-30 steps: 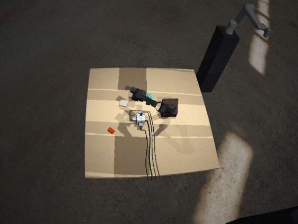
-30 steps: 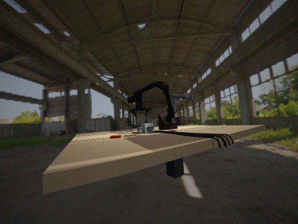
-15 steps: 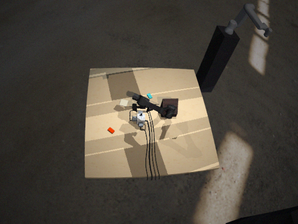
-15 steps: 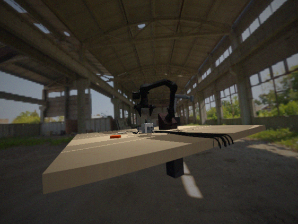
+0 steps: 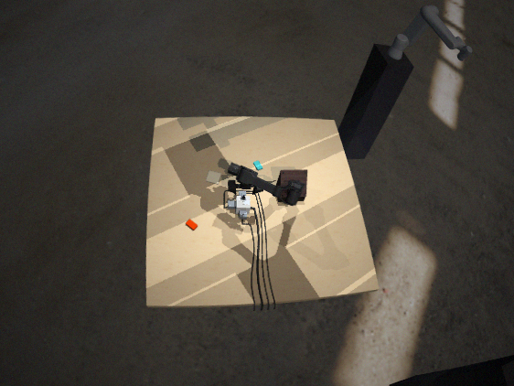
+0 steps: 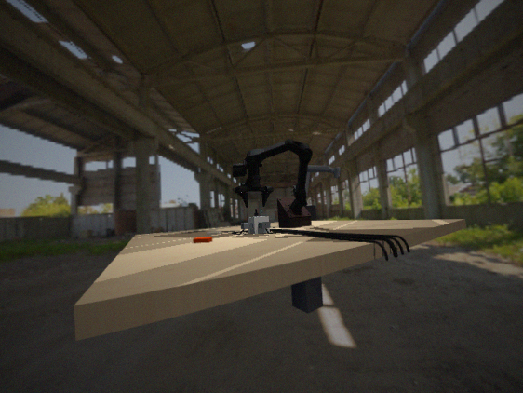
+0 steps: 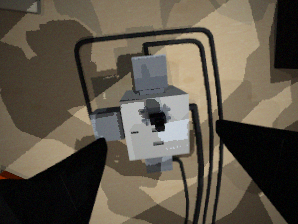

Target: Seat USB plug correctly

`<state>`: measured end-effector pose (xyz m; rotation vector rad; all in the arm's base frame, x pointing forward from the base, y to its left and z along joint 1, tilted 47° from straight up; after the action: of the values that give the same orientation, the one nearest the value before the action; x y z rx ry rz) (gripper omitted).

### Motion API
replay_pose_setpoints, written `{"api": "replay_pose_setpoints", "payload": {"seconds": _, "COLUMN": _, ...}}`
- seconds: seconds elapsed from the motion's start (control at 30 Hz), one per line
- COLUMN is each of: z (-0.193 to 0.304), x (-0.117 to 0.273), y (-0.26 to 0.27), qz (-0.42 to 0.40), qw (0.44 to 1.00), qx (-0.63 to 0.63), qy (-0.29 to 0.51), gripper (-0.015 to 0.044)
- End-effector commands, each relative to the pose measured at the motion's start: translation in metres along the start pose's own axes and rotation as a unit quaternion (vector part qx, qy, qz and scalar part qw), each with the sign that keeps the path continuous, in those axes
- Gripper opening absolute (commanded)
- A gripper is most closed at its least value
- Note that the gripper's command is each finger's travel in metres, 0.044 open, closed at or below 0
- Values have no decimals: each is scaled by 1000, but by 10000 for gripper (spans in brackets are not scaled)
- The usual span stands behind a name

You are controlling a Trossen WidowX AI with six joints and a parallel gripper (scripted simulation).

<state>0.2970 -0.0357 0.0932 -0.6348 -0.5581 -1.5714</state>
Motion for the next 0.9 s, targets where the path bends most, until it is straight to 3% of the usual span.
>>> {"api": "replay_pose_setpoints", "payload": {"seconds": 0.0, "z": 0, "x": -4, "y": -1, "qz": 1, "qw": 1000, "qx": -4, "qy": 2, "gripper": 440}}
{"api": "replay_pose_setpoints", "payload": {"seconds": 0.53, "z": 0, "x": -18, "y": -1, "qz": 0, "qw": 1000, "qx": -3, "qy": 3, "gripper": 440}}
{"api": "replay_pose_setpoints", "payload": {"seconds": 0.87, "z": 0, "x": -16, "y": 0, "qz": 0, "qw": 1000, "qx": 0, "qy": 0, "gripper": 177}}
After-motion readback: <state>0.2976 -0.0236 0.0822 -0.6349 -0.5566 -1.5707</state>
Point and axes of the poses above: the point midway between the two fingers, 35 mm back from their tips, its own x axis back along the fingers, its own y axis across the jaws, z = x × y, the point moved 2 cm from there along x, back along the fingers
